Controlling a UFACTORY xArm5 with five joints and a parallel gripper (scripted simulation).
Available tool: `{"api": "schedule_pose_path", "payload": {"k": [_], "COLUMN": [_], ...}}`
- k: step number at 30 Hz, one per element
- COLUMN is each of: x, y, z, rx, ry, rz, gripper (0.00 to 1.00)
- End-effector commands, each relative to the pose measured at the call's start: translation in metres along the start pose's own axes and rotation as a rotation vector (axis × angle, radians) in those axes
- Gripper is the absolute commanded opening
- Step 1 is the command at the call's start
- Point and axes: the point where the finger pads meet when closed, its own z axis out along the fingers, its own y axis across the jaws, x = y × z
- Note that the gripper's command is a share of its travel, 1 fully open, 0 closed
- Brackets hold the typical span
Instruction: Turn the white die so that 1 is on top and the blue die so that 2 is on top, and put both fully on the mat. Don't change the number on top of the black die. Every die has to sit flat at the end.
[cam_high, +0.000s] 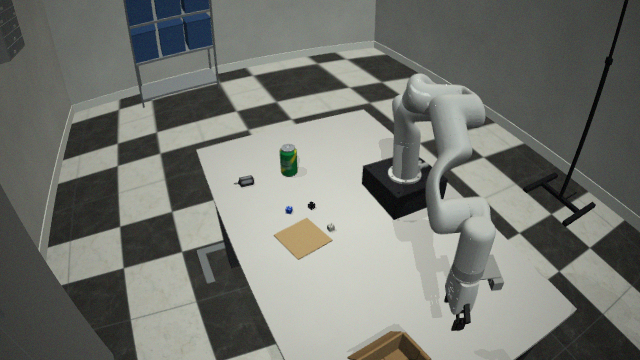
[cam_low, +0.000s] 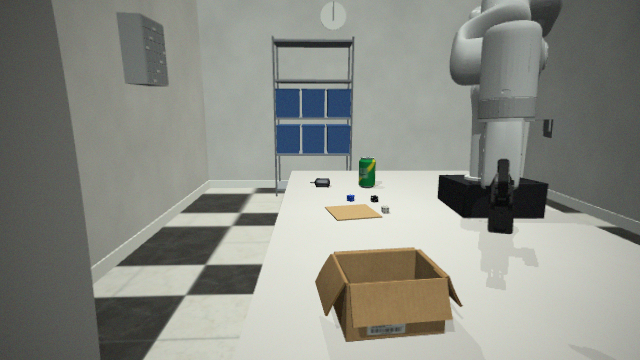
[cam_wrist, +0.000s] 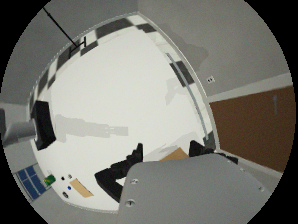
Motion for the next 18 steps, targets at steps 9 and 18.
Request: {"api": "schedule_pose_path", "payload": {"k": [9,18], "x": [-0.124,-0.217], "y": [-0.021,-0.059], "z": [-0.015,-0.024], "rx": [-0.013,-0.015], "ry": [-0.002,-0.005], "rz": [0.045,0.085], "gripper": [1.00,1.00]}}
